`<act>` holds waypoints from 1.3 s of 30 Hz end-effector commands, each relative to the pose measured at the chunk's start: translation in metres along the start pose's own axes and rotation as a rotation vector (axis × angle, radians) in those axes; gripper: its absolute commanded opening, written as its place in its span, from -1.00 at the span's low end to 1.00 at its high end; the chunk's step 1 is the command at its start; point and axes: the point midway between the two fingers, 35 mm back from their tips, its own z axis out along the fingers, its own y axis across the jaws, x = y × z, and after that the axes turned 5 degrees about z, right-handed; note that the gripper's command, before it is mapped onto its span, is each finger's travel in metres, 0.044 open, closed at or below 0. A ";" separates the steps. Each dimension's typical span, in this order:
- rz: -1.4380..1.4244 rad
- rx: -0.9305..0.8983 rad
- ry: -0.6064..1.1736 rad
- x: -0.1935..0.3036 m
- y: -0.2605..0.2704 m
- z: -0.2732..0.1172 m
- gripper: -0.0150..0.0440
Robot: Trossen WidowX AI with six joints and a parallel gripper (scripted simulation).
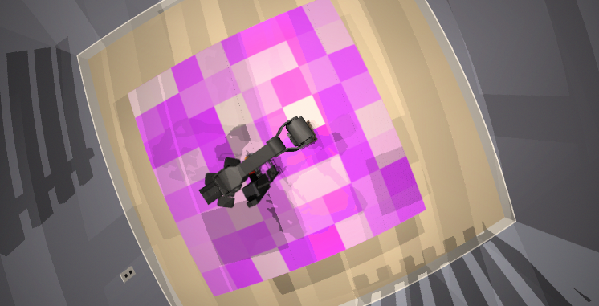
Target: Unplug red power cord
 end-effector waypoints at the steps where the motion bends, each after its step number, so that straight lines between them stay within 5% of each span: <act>1: 0.471 0.233 0.093 0.010 -0.055 0.007 0.05; 7: 0.946 0.493 0.115 0.025 -0.105 -0.003 0.05; 39: 0.947 0.492 0.118 0.042 -0.085 0.000 0.05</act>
